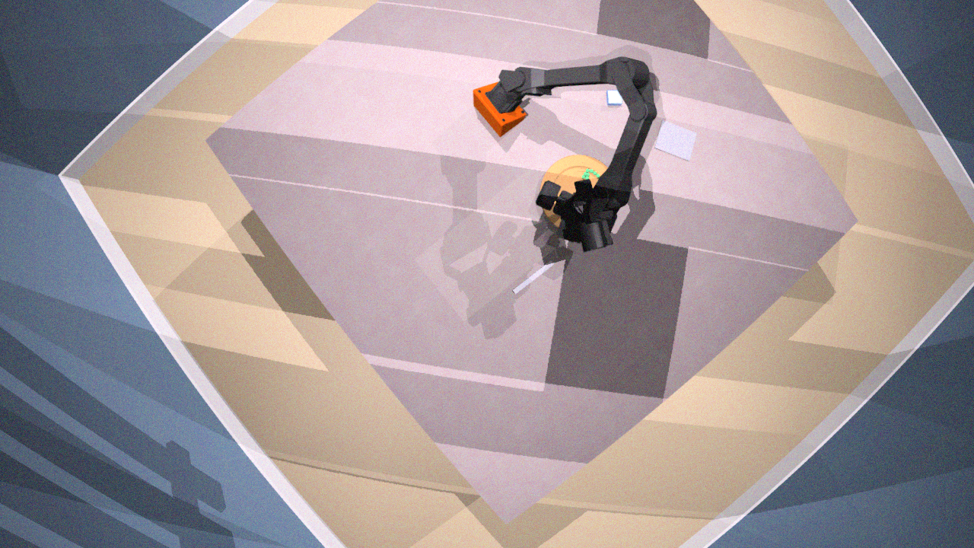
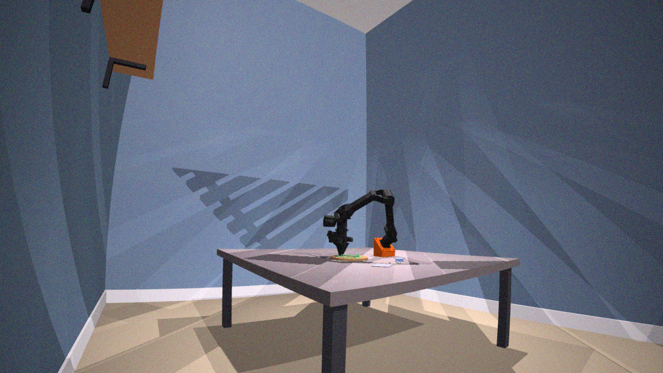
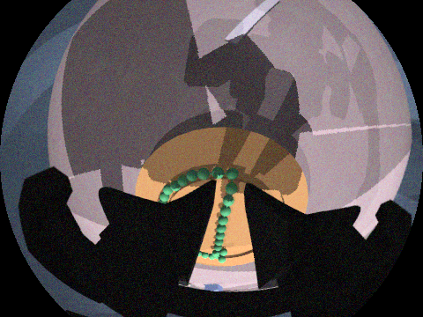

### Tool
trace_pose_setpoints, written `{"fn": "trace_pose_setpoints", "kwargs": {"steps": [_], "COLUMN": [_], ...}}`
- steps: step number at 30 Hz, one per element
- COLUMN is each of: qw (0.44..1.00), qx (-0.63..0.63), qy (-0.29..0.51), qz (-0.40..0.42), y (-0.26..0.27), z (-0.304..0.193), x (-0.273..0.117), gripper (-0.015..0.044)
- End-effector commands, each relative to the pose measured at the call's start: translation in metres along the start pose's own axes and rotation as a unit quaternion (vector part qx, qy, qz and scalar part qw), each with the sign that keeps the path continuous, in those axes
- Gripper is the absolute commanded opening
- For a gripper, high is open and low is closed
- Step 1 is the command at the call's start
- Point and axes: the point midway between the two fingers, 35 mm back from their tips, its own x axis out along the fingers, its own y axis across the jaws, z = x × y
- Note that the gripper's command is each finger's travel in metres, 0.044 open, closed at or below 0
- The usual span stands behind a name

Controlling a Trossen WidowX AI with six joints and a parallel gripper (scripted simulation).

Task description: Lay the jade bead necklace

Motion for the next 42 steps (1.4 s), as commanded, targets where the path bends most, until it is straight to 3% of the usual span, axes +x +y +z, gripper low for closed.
{"fn": "trace_pose_setpoints", "kwargs": {"steps": [1,4,42], "qw": [1.000,1.000,1.000], "qx": [0.000,0.000,0.004], "qy": [0.000,0.000,0.002], "qz": [0.000,0.000,0.000], "y": [0.0001,0.0001,-0.0025], "z": [0.0001,0.0001,0.0008], "x": [-0.0004,-0.0004,-0.0061], "gripper": [0.0067,0.0000,0.0000]}}
